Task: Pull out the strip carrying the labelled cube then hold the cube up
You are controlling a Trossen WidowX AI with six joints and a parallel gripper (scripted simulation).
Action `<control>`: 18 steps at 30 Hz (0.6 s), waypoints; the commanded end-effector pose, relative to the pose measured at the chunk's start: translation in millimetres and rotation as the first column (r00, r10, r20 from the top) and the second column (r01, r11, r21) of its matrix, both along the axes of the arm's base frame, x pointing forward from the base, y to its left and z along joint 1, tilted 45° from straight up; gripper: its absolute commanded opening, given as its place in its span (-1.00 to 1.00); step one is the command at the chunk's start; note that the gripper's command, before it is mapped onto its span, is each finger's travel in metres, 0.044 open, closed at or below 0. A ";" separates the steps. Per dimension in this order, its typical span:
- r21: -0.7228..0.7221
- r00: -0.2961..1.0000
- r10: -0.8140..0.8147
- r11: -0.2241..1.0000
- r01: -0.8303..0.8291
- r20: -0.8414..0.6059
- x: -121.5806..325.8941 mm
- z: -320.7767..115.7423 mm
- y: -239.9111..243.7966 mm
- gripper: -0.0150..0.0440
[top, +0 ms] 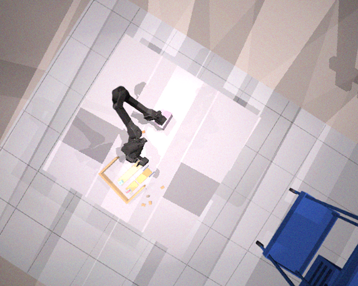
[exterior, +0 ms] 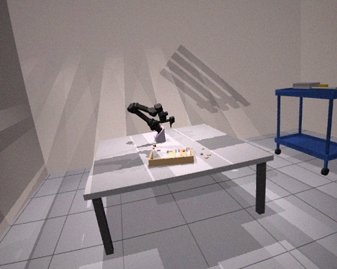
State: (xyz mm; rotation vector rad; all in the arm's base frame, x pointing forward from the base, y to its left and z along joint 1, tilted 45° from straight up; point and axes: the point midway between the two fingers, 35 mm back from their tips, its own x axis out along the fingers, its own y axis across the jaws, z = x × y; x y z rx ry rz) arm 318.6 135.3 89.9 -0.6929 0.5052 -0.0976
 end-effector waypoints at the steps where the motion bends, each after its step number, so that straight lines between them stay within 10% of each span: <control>1: -0.092 1.000 0.028 0.995 -0.029 -0.007 -13.6 -6.2 -4.2 0.86; 12: -0.092 1.000 0.028 0.995 -0.029 -0.007 -13.6 -6.2 -4.2 0.86; 18: -0.073 0.987 -0.091 0.994 0.082 -0.134 14.2 -24.8 -2.6 0.33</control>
